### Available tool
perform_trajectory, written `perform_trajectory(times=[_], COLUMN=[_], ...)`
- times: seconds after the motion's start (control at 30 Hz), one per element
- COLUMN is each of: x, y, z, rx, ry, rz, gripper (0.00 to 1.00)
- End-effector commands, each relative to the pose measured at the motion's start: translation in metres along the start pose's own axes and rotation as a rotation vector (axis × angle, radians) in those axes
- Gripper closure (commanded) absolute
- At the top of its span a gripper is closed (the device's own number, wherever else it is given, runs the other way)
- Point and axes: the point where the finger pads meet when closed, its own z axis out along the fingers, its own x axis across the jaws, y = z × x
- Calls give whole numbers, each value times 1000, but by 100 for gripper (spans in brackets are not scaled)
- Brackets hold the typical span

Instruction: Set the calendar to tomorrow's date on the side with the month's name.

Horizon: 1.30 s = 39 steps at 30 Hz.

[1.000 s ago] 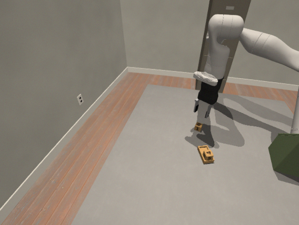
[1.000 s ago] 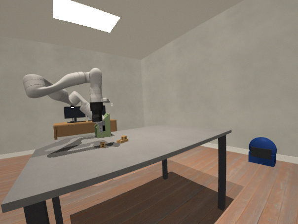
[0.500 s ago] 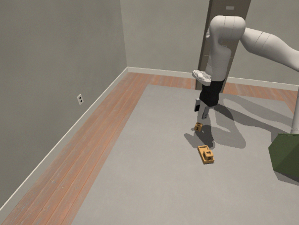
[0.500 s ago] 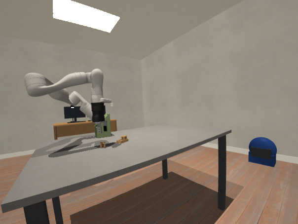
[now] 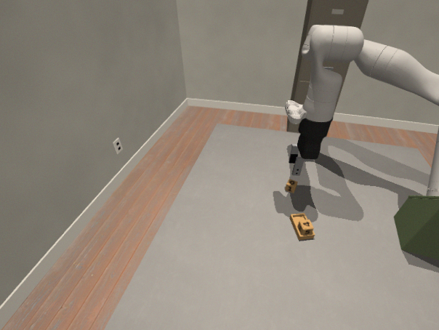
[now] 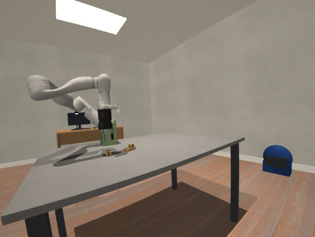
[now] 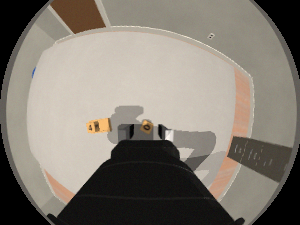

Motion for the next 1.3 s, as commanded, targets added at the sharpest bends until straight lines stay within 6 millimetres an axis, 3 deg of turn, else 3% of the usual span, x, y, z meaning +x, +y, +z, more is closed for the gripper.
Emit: perform_trajectory(times=[0.0,0.43,1.2,1.23,1.27], x=[0,1,2,2,2], y=[0,4,6,6,6], z=[-1,1,2,2,2], rx=[4,3,3,3,3], ry=[1,1,0,0,0], rz=[49,360,479,479,479], gripper=[0,0,0,13,13])
